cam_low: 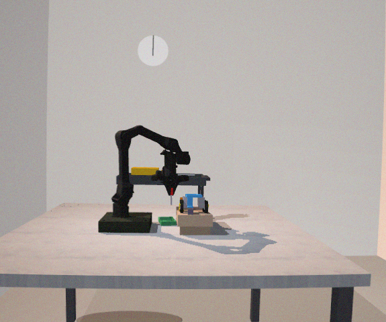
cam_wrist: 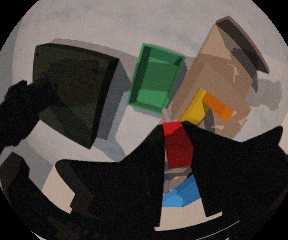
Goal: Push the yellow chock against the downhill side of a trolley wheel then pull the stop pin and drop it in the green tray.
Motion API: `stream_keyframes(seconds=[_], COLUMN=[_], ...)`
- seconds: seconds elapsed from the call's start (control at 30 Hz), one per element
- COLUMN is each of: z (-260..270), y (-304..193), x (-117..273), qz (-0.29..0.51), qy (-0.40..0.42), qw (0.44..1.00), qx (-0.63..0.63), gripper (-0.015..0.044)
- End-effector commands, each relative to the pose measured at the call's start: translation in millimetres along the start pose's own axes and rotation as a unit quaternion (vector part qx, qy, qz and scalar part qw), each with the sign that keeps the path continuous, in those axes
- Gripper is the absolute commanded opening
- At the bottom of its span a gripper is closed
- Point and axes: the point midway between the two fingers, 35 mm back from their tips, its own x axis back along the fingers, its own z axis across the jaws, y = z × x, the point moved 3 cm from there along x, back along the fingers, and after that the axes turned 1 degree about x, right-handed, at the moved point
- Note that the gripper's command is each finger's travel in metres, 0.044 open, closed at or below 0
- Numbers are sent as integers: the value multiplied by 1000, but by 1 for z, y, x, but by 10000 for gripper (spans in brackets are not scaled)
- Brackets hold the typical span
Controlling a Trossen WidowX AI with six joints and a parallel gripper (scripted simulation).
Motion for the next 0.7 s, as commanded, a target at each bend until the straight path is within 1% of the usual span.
stream_keyframes(seconds=[0.0,0.33,0.67], z=[2,3,4], y=[-1,-3,-7], x=[-1,-1,-2], qz=[-6,-24,-43], qy=[-10,-28,-45], qw=[998,977,933], qx=[55,208,354], gripper=[0,0,0])
